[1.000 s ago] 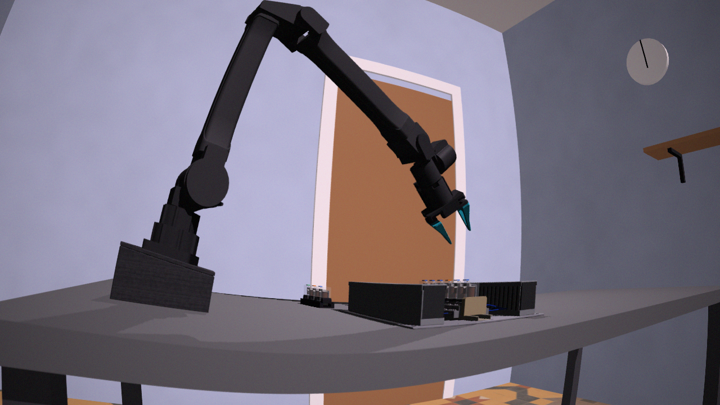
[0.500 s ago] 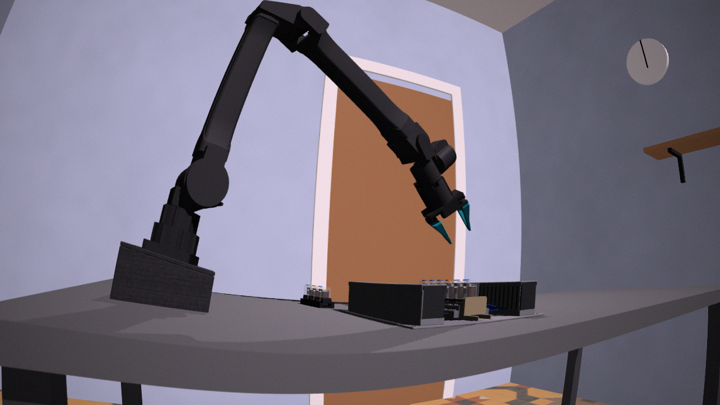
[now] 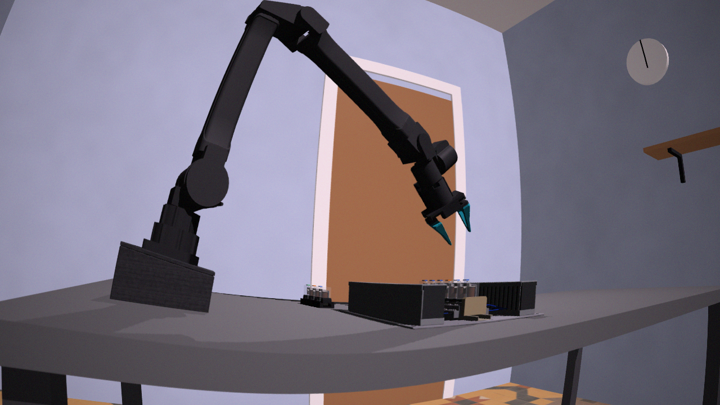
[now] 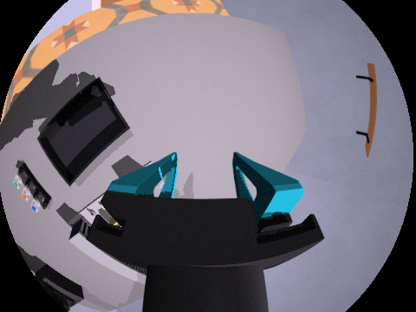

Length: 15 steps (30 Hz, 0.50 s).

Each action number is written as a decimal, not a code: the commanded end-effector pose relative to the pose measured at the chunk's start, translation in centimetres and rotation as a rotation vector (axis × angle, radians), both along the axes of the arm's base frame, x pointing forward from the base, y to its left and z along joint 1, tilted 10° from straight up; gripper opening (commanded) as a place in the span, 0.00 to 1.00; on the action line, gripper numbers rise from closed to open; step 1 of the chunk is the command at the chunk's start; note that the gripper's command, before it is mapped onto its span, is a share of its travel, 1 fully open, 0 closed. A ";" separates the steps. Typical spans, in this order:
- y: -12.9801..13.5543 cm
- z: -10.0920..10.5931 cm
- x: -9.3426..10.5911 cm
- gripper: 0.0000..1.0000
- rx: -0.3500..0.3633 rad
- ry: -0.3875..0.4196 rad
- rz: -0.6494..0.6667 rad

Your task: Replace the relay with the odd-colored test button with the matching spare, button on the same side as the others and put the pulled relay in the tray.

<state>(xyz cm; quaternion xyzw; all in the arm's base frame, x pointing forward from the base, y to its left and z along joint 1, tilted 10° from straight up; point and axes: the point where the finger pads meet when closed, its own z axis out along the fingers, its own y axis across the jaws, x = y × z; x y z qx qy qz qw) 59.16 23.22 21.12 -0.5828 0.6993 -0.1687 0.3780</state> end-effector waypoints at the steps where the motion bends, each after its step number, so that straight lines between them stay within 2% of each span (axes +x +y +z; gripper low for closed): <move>1: -2.5 2.2 0.4 0.59 -0.028 -0.010 -0.003; 5: -5.8 0.8 -0.4 0.59 -0.098 0.055 0.011; 7: -5.8 0.8 -0.4 0.59 -0.098 0.055 0.011; 10: -8.6 0.7 -0.8 0.59 -0.153 0.099 0.027; 15: -14.0 -1.6 -3.2 0.59 -0.248 0.233 0.070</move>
